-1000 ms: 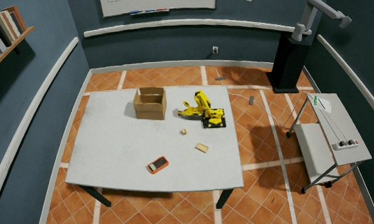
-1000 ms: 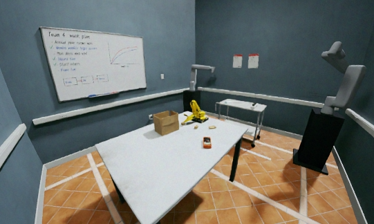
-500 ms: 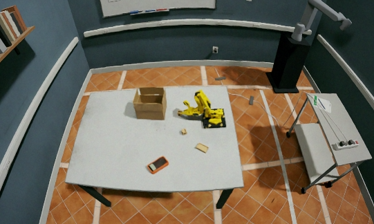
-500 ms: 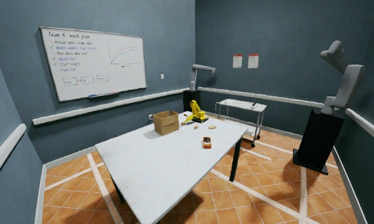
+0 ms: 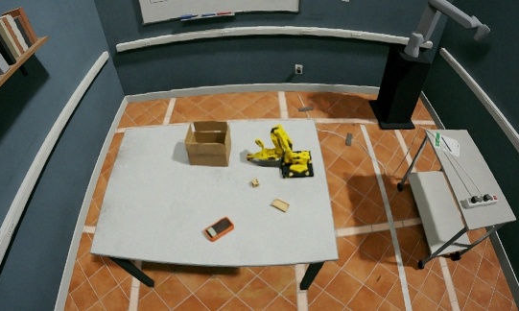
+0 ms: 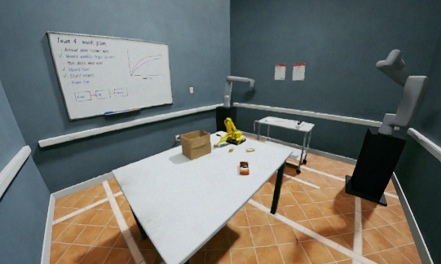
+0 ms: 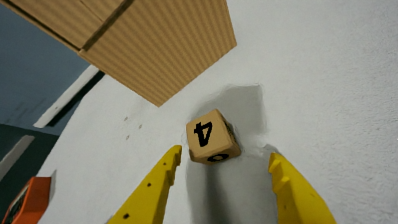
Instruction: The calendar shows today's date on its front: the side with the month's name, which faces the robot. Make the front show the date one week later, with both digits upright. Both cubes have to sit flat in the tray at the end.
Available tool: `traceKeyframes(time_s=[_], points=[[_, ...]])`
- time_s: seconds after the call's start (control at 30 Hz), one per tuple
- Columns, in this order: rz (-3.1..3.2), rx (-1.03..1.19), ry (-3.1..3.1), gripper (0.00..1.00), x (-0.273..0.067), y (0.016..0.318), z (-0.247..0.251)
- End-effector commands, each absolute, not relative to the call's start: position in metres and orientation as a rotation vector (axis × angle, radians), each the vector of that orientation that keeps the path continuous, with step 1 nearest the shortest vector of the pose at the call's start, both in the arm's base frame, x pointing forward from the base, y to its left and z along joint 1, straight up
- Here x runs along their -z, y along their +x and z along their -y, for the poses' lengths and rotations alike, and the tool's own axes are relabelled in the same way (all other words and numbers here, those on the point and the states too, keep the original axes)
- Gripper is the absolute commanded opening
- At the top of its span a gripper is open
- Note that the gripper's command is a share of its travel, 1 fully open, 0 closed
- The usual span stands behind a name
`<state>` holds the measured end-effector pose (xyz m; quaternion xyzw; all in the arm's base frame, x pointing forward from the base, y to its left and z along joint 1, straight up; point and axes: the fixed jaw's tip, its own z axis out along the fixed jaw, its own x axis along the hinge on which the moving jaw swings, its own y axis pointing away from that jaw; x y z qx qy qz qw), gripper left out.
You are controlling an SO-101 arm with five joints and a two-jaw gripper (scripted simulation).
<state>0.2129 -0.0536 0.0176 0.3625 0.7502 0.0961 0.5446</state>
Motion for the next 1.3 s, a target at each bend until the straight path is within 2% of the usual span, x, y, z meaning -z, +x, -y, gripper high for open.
traceKeyframes(time_s=[0.0, 0.9, 1.27], points=[[-1.606, -0.387, 0.913, 0.35, -0.048, 0.215, 0.053], [-1.597, -0.39, 0.917, 0.35, -0.05, 0.219, 0.054], [-1.391, -0.539, 0.985, 0.35, -0.089, 0.244, 0.06]])
